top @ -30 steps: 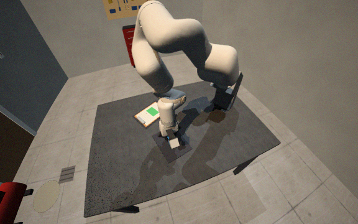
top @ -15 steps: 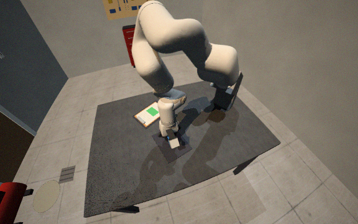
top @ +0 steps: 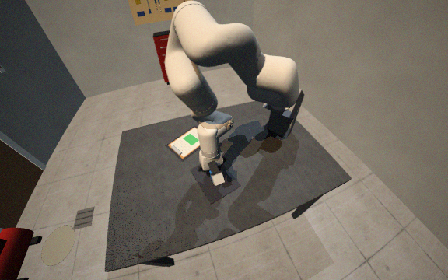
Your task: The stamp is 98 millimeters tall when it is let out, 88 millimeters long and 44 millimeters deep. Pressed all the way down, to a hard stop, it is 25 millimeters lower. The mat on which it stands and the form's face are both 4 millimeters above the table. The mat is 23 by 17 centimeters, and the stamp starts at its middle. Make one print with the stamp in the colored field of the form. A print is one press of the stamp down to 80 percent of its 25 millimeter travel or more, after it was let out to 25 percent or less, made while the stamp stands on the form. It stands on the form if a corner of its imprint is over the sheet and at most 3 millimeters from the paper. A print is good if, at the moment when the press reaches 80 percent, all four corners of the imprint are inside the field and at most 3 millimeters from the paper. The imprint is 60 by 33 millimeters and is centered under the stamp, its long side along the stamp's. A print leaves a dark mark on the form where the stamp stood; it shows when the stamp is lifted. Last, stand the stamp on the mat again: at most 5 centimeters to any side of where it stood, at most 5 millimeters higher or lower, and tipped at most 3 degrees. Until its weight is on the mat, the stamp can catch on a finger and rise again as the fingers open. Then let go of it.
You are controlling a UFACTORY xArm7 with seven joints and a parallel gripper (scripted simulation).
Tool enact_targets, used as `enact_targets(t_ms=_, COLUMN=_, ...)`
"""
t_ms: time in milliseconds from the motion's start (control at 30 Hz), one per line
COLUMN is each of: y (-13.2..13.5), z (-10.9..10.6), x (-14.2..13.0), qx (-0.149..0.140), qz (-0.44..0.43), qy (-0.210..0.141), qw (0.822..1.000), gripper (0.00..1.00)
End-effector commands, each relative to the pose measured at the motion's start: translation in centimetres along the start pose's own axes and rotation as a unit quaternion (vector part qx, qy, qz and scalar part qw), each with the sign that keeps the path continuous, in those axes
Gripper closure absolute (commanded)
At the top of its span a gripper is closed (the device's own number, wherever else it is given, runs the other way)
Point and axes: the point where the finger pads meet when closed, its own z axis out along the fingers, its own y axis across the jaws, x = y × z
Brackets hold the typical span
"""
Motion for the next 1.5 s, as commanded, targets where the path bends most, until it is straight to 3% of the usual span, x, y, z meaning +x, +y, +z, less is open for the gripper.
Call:
enact_targets(t_ms=0, y=0.1, z=0.0, x=0.0, qx=-0.001, qz=0.000, qy=0.000, qw=1.000, gripper=0.73)
enact_targets(t_ms=200, y=0.1, z=-0.3, x=0.0, qx=-0.001, qz=0.000, qy=0.000, qw=1.000, gripper=0.73)
enact_targets(t_ms=533, y=0.1, z=-3.9, x=0.0, qx=-0.001, qz=0.000, qy=0.000, qw=1.000, gripper=0.73)
enact_targets(t_ms=1000, y=0.1, z=-4.0, x=-0.4, qx=-0.001, qz=-0.002, qy=0.000, qw=1.000, gripper=0.73)
enact_targets(t_ms=1067, y=0.2, z=-3.9, x=-1.6, qx=0.000, qz=-0.009, qy=0.001, qw=1.000, gripper=0.73)
enact_targets(t_ms=1167, y=0.5, z=-4.0, x=-5.4, qx=-0.001, qz=-0.032, qy=0.001, qw=0.999, gripper=0.73)
enact_targets(t_ms=1233, y=0.5, z=-4.0, x=-5.4, qx=-0.001, qz=-0.032, qy=0.001, qw=0.999, gripper=0.73)
enact_targets(t_ms=1333, y=0.9, z=-4.0, x=-10.6, qx=-0.001, qz=-0.065, qy=0.001, qw=0.998, gripper=0.73)
enact_targets(t_ms=1467, y=1.1, z=-4.2, x=-14.0, qx=-0.002, qz=-0.111, qy=0.000, qw=0.994, gripper=0.73)
